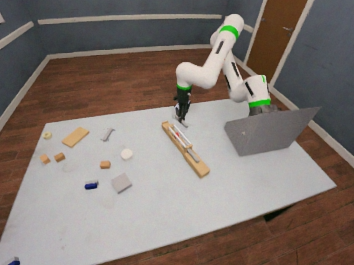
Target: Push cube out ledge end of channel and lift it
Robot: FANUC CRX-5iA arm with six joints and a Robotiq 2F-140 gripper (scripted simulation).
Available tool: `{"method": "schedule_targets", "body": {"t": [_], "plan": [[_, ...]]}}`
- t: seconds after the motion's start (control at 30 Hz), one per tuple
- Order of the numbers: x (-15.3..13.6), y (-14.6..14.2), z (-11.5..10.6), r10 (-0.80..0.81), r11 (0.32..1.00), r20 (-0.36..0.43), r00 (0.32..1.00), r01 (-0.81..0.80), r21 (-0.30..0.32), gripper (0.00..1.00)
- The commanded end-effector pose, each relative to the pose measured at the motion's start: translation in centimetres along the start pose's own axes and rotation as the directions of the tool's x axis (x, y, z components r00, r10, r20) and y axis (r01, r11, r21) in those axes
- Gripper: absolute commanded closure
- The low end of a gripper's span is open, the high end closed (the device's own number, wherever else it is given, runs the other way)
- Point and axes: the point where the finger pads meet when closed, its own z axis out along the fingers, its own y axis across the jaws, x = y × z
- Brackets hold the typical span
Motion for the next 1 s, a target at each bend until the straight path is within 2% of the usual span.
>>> {"method": "schedule_targets", "body": {"t": [0.0,0.63,0.7,0.8,0.87,0.97], "plan": [[0.0,0.0,0.0,0.0,1.0,0.0,1.0,0.0,0.001,0.9],[0.0,0.0,-0.4,0.0,1.0,0.0,1.0,0.0,0.001,0.9],[0.0,0.0,-1.5,0.0,1.0,0.0,1.0,0.0,0.001,0.9],[0.0,0.0,-4.3,0.0,1.0,0.0,1.0,0.0,0.001,0.9],[0.0,0.0,-4.3,0.0,1.0,0.0,1.0,0.0,0.001,0.9],[0.0,0.0,-7.8,0.0,1.0,0.0,1.0,0.0,0.001,0.9]]}}
